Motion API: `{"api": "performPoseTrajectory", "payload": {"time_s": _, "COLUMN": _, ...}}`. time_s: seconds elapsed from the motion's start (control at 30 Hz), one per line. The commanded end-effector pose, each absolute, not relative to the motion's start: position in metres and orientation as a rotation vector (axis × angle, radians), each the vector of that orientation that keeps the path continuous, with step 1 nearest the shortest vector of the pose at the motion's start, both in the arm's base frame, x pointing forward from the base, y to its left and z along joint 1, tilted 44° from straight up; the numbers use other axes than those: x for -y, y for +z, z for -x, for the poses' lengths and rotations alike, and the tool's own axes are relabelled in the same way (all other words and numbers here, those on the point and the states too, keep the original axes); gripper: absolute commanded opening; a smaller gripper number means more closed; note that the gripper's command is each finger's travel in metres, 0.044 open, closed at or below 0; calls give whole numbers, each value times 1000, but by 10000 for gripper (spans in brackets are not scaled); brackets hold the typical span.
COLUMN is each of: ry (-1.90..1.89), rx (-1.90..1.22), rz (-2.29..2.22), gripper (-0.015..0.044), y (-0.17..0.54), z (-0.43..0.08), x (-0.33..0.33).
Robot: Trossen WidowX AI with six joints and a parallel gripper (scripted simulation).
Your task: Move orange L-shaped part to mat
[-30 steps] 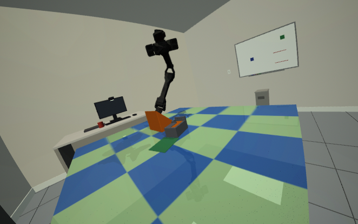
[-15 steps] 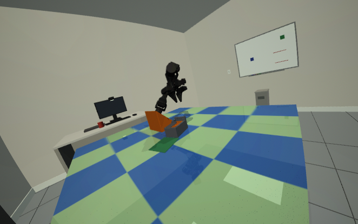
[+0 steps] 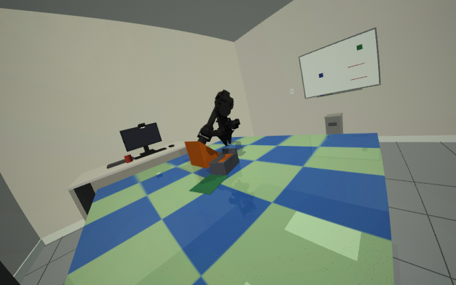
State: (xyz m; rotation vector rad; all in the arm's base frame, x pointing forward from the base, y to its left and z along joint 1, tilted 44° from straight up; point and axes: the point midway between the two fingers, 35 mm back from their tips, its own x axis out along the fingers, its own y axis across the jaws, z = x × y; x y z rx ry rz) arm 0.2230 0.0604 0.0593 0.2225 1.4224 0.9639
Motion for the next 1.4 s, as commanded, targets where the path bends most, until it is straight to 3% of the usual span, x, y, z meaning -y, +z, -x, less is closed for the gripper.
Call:
{"api": "performPoseTrajectory", "payload": {"time_s": 0.0, "ry": 975, "rx": -1427, "rz": -230, "gripper": 180, "y": 37, "z": -213, "x": -85}}
{"api": "performPoseTrajectory", "payload": {"time_s": 1.37, "ry": 983, "rx": -1420, "rz": -232, "gripper": 180, "y": 8, "z": -205, "x": -116}}
